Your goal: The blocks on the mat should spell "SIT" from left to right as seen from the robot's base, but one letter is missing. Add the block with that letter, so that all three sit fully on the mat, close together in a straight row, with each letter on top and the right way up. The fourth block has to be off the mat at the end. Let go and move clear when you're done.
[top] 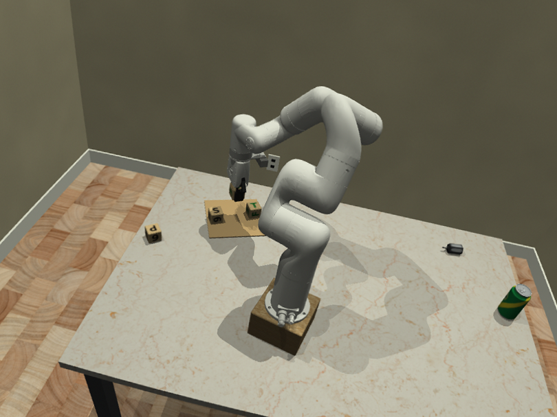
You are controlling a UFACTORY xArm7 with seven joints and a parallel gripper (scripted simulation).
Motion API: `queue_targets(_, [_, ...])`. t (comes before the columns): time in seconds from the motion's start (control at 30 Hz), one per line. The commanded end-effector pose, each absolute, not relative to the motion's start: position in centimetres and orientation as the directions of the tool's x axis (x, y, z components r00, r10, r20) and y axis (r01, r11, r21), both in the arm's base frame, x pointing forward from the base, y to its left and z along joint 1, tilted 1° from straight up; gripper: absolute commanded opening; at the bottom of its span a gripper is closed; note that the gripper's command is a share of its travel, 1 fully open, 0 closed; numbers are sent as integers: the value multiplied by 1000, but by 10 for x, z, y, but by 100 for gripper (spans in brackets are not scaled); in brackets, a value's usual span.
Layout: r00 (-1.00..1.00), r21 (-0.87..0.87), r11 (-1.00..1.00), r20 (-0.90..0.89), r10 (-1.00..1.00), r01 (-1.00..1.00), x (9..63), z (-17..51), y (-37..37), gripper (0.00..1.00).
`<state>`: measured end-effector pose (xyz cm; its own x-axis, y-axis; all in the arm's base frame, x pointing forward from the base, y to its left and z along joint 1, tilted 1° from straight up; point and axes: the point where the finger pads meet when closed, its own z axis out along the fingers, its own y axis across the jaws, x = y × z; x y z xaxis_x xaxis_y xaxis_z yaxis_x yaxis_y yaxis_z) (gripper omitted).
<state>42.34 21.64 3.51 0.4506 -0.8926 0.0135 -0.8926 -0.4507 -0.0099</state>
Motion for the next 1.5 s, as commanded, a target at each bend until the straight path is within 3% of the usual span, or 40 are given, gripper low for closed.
queue_targets(0.0, [451, -13, -451, 14, -892, -892, 424, 33, 217, 44])
queue_targets(0.8, [451, -13, -451, 14, -892, -892, 426, -53, 217, 44])
queue_targets(1.47, [451, -13, -451, 14, -892, -892, 426, -59, 217, 44])
